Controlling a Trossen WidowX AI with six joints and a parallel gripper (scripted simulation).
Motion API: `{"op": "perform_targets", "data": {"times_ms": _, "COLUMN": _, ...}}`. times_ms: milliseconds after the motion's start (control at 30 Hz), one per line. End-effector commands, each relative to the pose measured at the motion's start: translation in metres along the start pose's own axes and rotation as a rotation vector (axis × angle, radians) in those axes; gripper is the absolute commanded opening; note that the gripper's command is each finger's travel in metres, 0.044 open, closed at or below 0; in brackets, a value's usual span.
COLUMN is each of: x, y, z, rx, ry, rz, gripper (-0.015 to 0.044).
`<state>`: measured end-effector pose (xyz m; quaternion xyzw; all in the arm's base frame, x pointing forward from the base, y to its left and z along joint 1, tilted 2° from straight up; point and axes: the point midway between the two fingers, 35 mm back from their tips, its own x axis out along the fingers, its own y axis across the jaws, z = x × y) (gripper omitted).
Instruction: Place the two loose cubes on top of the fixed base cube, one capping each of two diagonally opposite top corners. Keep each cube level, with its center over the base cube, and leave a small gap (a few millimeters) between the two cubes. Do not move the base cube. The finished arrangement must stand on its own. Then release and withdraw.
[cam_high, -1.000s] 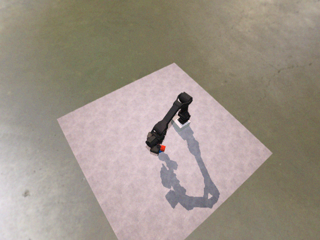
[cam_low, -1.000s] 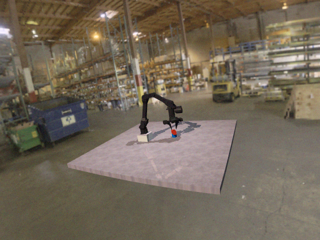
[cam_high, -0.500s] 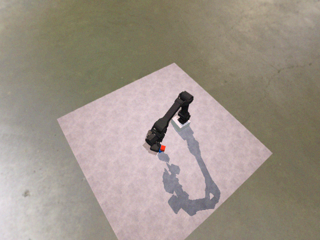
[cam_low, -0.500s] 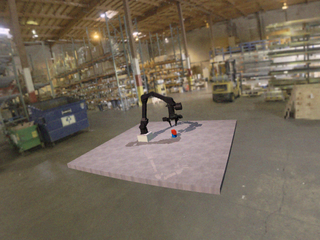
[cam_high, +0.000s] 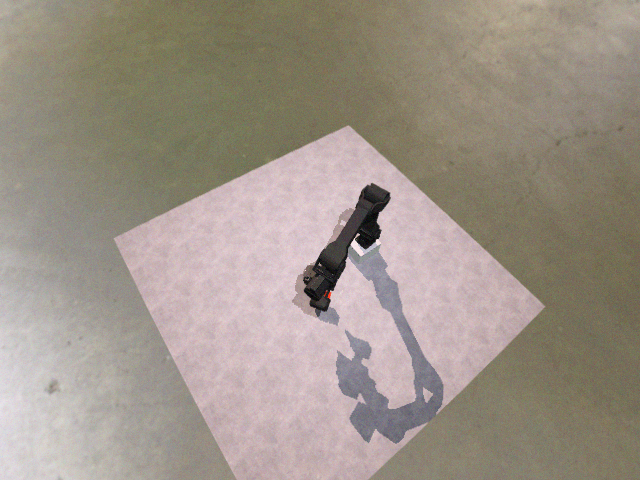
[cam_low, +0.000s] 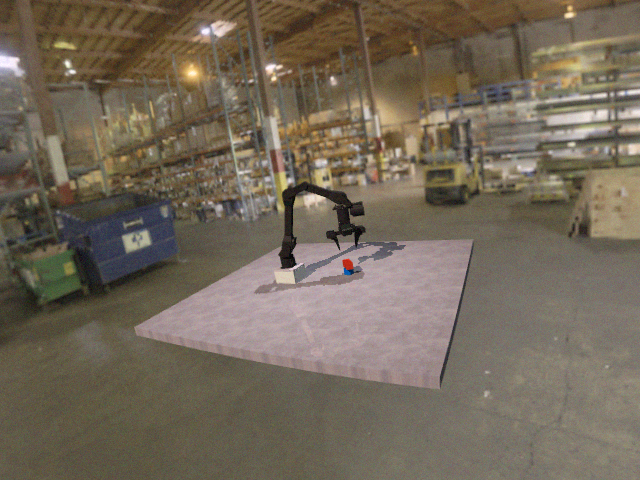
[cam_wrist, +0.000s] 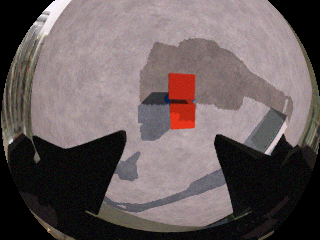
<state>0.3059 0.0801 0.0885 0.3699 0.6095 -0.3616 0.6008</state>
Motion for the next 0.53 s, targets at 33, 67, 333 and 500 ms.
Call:
{"op": "perform_targets", "data": {"times_ms": 33, "x": -0.002, "y": 0.008, "z": -0.070, "rx": -0.017, "ry": 0.006, "rz": -0.001, "gripper": 0.0400}}
{"op": "perform_targets", "data": {"times_ms": 67, "x": -0.003, "y": 0.008, "z": -0.085, "rx": -0.017, "ry": 0.008, "rz": -0.001, "gripper": 0.0400}}
{"op": "perform_targets", "data": {"times_ms": 333, "x": -0.003, "y": 0.007, "z": -0.106, "rx": -0.017, "ry": 0.010, "rz": -0.001, "gripper": 0.0400}}
{"op": "perform_targets", "data": {"times_ms": 500, "x": -0.003, "y": 0.007, "z": -0.106, "rx": -0.017, "ry": 0.010, "rz": -0.001, "gripper": 0.0400}}
